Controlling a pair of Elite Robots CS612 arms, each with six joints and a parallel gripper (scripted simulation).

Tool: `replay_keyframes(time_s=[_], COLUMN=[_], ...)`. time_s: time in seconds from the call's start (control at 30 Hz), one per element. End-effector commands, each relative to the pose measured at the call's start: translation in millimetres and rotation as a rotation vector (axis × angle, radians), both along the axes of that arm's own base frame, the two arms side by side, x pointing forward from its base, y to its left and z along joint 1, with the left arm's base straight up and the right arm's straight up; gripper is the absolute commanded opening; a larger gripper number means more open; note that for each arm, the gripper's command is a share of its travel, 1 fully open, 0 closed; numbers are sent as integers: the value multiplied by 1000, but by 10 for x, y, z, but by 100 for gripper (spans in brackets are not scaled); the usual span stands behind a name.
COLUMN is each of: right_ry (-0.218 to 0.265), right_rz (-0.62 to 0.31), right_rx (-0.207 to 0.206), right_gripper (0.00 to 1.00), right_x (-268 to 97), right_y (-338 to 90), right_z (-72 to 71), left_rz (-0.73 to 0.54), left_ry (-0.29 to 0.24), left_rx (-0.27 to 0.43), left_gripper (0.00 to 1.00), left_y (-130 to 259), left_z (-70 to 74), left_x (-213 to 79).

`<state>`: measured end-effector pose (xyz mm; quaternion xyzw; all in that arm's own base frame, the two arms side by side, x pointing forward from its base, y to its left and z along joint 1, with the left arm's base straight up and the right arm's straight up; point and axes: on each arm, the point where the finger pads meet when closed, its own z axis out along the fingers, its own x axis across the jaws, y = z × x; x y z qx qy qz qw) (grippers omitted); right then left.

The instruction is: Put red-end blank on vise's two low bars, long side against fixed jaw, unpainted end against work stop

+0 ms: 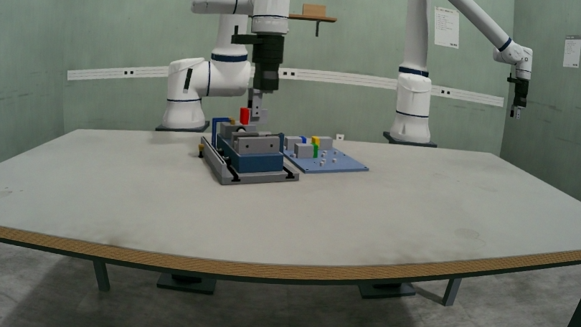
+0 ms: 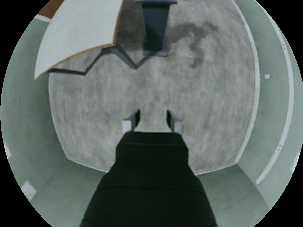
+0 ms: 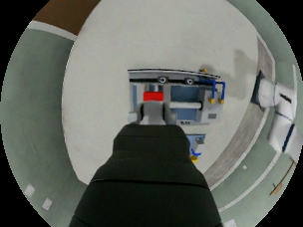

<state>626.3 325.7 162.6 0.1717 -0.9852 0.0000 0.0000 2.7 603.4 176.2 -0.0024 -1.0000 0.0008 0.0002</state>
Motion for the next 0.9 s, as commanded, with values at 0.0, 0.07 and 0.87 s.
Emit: replay_keyframes(time_s=[0.0,0.07,0.87], right_ry=[-2,-2,-2], right_rz=[0,0,0], right_rx=[1,1,1], right_gripper=[0,0,0], right_x=[9,9,10], right_y=[2,2,2], right_z=[13,13,-197], left_rz=[0,0,0], left_ry=[0,0,0], left_rx=[1,1,1], left_gripper=[100,100,100], left_y=[6,6,6], left_z=[7,7,7], left_x=[1,1,1])
